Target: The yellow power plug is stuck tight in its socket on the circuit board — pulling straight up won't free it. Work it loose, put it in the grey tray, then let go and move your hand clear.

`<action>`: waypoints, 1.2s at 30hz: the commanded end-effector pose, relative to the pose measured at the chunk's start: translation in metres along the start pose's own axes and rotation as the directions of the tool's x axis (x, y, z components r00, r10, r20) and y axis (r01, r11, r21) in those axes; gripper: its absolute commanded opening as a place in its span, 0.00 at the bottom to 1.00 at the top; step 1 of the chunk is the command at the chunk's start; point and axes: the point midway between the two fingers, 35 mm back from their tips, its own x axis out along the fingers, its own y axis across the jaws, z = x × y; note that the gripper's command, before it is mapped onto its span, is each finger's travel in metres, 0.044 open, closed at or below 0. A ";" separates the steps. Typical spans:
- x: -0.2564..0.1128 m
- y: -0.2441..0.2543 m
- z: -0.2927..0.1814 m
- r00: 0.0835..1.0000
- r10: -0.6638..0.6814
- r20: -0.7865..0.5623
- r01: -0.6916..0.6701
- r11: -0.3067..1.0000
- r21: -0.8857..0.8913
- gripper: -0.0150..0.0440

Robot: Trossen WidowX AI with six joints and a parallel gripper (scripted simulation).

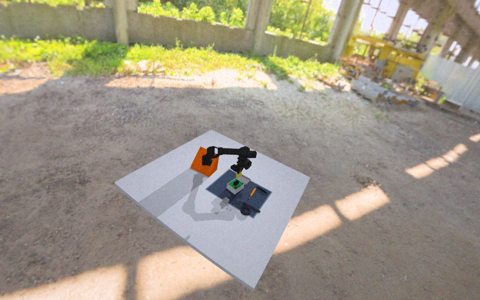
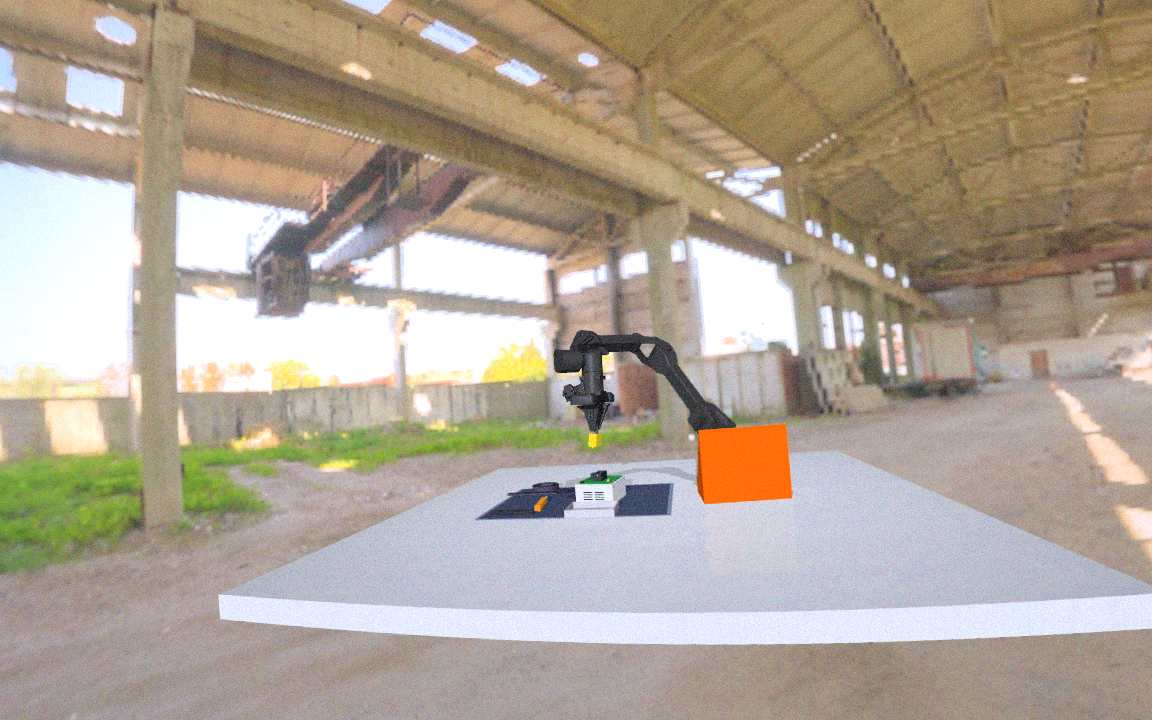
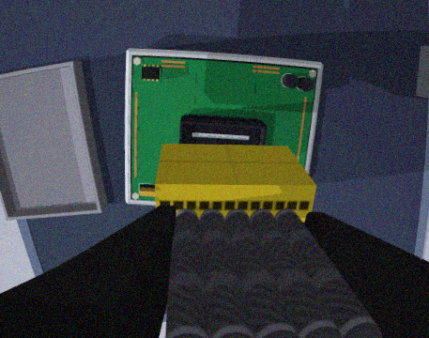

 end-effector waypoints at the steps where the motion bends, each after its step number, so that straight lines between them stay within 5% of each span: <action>1: 0.003 0.002 0.000 1.000 -0.004 0.000 0.004 1.000 0.001 0.25; 14: 0.040 0.035 -0.008 1.000 -0.008 -0.028 0.008 1.000 0.002 0.25; 36: 0.044 0.103 -0.021 1.000 -0.005 -0.031 0.005 1.000 0.003 0.25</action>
